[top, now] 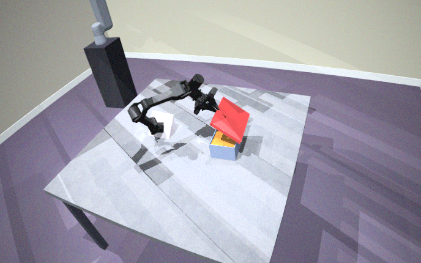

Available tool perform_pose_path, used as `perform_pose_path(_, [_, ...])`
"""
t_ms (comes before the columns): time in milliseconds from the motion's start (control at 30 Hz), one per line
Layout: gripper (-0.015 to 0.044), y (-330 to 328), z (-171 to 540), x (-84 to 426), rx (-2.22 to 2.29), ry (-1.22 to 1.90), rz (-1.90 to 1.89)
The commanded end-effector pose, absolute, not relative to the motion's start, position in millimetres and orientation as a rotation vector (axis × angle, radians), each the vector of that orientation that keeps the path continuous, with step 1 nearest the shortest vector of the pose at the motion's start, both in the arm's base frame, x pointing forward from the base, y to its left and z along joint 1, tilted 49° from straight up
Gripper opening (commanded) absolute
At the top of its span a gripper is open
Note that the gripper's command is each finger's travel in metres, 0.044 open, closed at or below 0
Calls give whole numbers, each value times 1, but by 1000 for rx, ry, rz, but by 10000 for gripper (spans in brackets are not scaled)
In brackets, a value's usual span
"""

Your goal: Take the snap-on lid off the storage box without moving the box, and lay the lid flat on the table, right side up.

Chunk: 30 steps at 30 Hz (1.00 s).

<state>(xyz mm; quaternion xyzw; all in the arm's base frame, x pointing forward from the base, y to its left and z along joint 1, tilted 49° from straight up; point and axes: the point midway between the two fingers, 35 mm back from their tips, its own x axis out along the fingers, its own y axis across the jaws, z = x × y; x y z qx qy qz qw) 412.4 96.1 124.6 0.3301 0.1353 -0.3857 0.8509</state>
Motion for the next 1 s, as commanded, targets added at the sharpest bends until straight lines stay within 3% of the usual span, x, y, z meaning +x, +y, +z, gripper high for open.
perform_pose_path(0, [0, 105, 118, 412, 699, 280, -807])
perform_pose_path(967, [0, 144, 76, 407, 702, 280, -806])
